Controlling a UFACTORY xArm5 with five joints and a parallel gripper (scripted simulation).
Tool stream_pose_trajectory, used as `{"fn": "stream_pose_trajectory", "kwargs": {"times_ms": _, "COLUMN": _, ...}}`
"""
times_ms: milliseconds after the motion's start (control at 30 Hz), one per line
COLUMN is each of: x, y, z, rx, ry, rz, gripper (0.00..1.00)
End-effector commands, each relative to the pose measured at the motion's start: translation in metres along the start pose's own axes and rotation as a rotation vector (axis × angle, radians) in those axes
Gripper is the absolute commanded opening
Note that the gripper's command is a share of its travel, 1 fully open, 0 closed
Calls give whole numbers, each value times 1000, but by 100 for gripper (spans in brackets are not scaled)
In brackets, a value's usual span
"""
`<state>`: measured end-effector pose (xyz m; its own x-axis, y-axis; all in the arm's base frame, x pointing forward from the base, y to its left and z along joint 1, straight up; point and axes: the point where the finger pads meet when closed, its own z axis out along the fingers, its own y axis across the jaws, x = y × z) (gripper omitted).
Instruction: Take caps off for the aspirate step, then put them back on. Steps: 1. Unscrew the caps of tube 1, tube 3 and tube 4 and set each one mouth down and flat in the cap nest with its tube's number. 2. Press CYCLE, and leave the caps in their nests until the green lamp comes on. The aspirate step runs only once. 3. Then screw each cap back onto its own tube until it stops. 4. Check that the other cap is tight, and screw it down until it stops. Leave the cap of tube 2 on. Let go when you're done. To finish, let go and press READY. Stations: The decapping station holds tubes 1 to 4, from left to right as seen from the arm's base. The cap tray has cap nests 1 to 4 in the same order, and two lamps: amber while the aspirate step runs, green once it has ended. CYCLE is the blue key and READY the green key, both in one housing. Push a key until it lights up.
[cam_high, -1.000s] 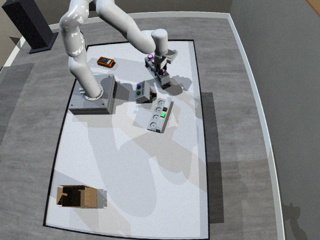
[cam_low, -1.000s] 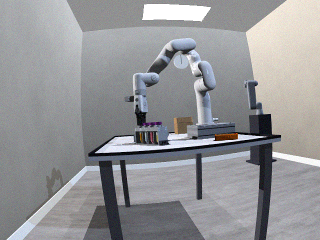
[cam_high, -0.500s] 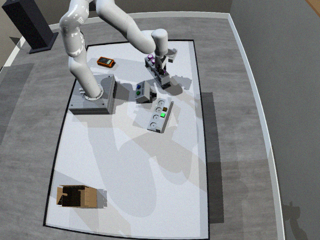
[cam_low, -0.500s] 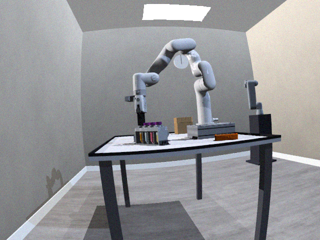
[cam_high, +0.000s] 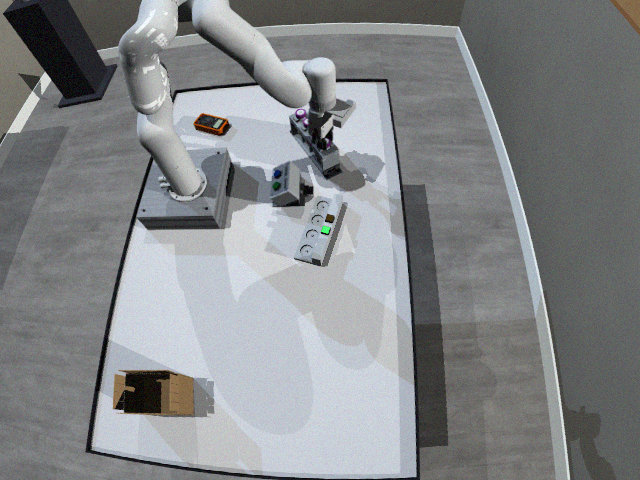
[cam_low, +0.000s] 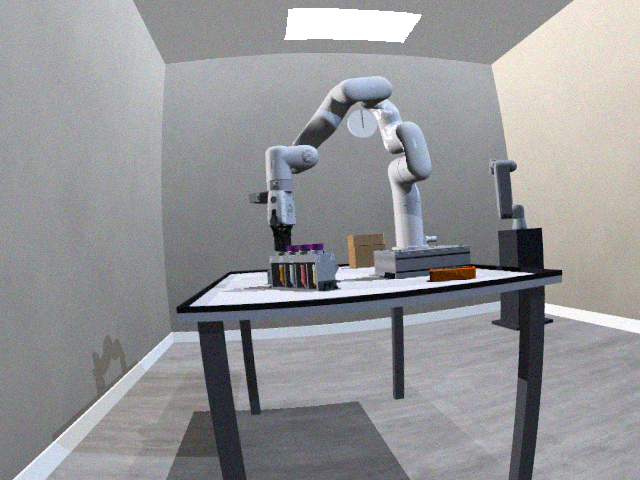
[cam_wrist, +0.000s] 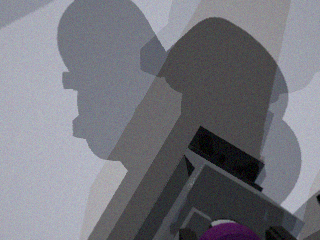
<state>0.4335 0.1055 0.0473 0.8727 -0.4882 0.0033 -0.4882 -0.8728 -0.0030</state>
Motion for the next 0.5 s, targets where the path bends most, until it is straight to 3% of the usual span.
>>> {"fn": "stream_pose_trajectory", "kwargs": {"times_ms": 0, "x": 1, "y": -1, "z": -1, "rx": 6, "ry": -1, "rz": 242, "gripper": 0}}
{"fn": "stream_pose_trajectory", "kwargs": {"times_ms": 467, "x": 1, "y": -1, "z": -1, "rx": 5, "ry": -3, "rz": 759, "gripper": 0}}
